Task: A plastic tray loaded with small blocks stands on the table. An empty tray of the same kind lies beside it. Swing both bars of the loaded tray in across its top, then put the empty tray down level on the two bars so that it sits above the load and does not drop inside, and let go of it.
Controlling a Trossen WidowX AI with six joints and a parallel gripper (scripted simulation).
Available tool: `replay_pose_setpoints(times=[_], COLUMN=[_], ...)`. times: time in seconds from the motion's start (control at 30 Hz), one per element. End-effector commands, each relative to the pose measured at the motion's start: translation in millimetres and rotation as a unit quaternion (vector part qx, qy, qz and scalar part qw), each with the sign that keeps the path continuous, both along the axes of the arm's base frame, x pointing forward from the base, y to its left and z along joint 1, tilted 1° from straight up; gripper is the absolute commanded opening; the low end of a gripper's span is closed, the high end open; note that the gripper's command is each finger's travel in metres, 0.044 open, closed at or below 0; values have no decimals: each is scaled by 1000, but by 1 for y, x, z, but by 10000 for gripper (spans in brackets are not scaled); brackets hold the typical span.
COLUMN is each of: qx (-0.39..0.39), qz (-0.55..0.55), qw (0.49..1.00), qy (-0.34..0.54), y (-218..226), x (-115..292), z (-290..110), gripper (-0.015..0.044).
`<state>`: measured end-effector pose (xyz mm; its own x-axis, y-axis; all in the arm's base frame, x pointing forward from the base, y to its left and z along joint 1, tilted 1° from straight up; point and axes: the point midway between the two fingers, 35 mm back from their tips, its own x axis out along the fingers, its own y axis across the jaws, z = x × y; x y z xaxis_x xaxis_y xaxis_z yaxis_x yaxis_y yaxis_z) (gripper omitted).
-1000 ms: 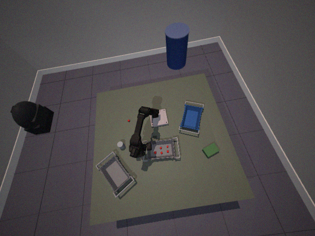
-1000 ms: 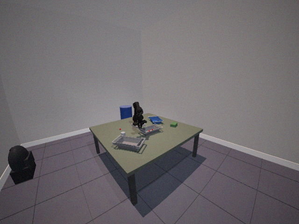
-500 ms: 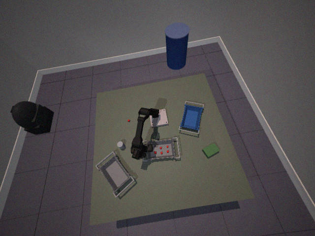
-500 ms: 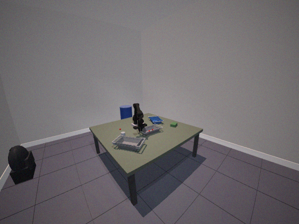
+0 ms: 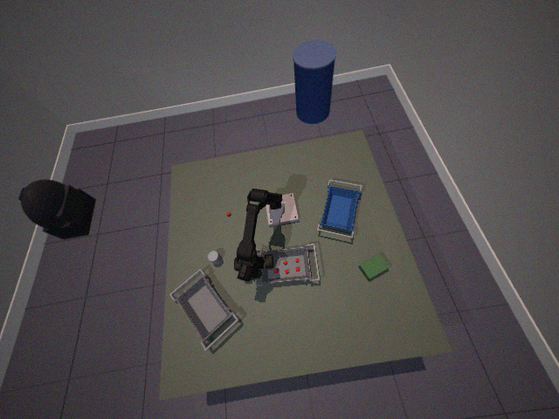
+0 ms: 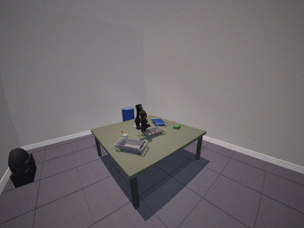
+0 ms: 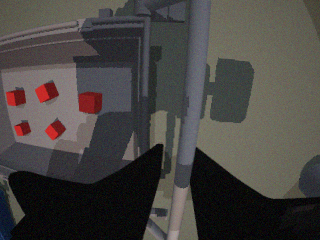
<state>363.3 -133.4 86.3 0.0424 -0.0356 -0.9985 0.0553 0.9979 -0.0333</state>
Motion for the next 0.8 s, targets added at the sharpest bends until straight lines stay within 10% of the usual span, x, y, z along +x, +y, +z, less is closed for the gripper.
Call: replay_pose_setpoints(times=[0.0,0.77], qx=[6,8], qz=[5,5], qw=[1000,1000], qy=[-1,-1], y=[18,58], x=[2,3], z=[5,28], gripper=[87,87])
